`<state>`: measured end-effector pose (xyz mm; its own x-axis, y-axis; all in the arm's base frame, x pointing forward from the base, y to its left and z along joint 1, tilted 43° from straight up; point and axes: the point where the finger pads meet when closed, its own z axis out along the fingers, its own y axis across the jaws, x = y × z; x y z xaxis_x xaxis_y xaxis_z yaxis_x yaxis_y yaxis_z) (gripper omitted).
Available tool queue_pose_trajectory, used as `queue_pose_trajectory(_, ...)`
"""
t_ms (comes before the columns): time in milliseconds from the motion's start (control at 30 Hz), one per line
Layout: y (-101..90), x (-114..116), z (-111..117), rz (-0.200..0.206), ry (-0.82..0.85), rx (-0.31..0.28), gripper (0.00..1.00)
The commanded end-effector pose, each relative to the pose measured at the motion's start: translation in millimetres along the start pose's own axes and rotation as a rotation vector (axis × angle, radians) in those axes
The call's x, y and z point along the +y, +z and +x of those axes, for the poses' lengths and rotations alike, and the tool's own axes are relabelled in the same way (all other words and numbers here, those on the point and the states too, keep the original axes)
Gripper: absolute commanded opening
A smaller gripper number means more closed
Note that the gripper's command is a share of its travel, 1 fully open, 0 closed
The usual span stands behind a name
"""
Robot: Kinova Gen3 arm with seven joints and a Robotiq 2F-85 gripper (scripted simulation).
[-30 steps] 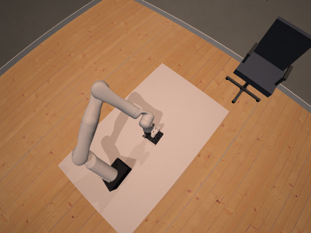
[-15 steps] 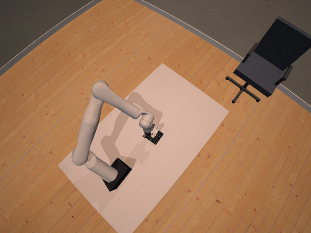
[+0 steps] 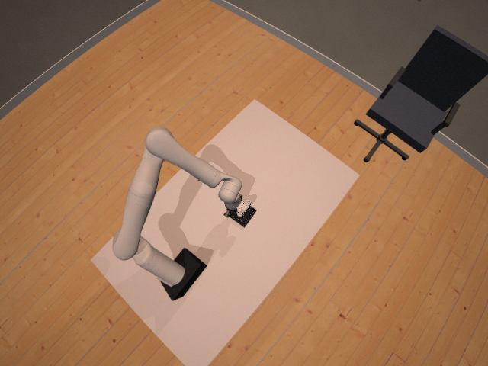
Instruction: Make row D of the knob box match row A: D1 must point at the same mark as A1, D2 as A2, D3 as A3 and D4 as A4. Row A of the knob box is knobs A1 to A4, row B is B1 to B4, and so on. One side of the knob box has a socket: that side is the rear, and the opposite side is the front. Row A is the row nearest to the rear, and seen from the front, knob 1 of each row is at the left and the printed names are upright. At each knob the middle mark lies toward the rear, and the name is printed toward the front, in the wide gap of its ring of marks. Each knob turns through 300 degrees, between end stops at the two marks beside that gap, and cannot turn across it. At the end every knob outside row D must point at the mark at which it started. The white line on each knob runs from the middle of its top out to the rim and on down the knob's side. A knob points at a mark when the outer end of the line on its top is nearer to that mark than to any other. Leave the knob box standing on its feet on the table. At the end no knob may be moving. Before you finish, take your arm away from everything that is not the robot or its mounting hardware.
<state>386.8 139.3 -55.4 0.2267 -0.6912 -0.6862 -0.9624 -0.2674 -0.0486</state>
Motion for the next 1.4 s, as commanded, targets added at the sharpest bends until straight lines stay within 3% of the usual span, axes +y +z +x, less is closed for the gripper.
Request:
queue_pose_trajectory(0, -0.3, -0.2, 0.4, 0.001, 0.000, 0.001, 0.19)
queue_pose_trajectory(1167, -0.3, -0.2, 0.4, 0.001, 0.000, 0.001, 0.19)
queue_pose_trajectory(1200, -0.3, -0.2, 0.4, 0.001, 0.000, 0.001, 0.08)
queue_pose_trajectory(1367, -0.3, -0.2, 0.4, 0.001, 0.000, 0.001, 0.08)
